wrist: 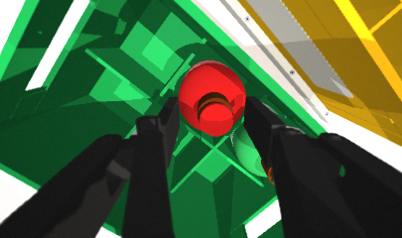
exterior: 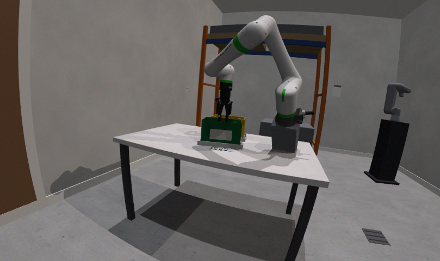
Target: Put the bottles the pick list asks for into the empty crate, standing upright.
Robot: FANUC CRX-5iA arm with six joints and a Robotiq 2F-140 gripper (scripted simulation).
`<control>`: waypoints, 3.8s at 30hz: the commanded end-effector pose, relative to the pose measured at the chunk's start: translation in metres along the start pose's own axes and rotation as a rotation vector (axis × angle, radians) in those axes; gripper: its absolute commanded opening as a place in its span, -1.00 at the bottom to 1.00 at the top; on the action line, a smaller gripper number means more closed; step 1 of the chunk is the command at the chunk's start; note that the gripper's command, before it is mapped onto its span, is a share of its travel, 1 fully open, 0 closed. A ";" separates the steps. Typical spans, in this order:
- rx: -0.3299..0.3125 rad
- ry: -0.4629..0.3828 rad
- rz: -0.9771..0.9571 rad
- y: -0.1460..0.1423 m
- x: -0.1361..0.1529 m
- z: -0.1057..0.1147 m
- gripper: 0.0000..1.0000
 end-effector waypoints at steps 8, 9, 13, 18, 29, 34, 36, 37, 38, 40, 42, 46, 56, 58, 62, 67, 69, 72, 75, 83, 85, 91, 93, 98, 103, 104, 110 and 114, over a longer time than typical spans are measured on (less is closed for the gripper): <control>0.000 0.001 0.000 0.000 0.000 0.001 -0.12; 0.000 0.001 0.000 0.000 0.000 0.001 -0.12; 0.000 0.001 0.000 0.000 0.000 0.006 -0.12; 0.000 0.001 0.000 0.000 0.000 0.019 -0.12; 0.000 0.001 0.000 0.000 0.000 0.043 -0.12; 0.000 0.001 0.000 0.000 0.000 0.057 -0.12; 0.000 0.001 0.000 0.000 0.000 0.062 -0.12; 0.000 0.001 0.000 0.000 0.000 0.065 -0.12; 0.000 0.001 0.000 0.000 0.000 0.067 -0.12; 0.000 0.001 0.000 0.000 0.000 0.070 -0.12; 0.000 0.001 0.000 0.000 0.000 0.073 -0.12; 0.000 0.001 0.000 0.000 0.000 0.083 -0.12; 0.000 0.001 0.000 0.012 -0.039 0.086 -0.12; 0.000 0.001 0.000 0.012 -0.039 0.086 -0.12; 0.000 0.001 0.000 0.018 -0.059 0.086 -0.12; 0.000 0.001 0.000 0.025 -0.083 0.086 -0.12; 0.000 0.001 0.000 0.027 -0.092 0.086 -0.12; 0.000 0.001 0.000 0.032 -0.107 0.086 -0.12; 0.000 0.002 0.000 0.033 -0.111 0.086 -0.12; 0.000 0.002 0.000 0.044 -0.150 0.086 -0.12; 0.000 0.002 0.000 0.047 -0.160 0.086 -0.12; 0.000 0.002 0.000 0.054 -0.184 0.086 -0.12; 0.000 0.002 0.000 0.055 -0.188 0.086 -0.12; 0.000 0.002 0.000 0.062 -0.212 0.086 -0.12; 0.000 0.002 0.000 0.069 -0.236 0.086 -0.12; 0.000 0.002 0.000 0.069 -0.239 0.086 -0.12; 0.000 0.002 0.001 0.069 -0.239 0.086 -0.12; 0.000 0.002 0.001 0.069 -0.239 0.086 -0.12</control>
Point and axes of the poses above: the point where the finger pads meet when closed, its own z axis back along the fingers, its own y axis across the jaws, x = y × z, the point moved 8 cm from there along z, back along the fingers, and after that the axes turned 13 degrees about -z, right-handed, at the moved point
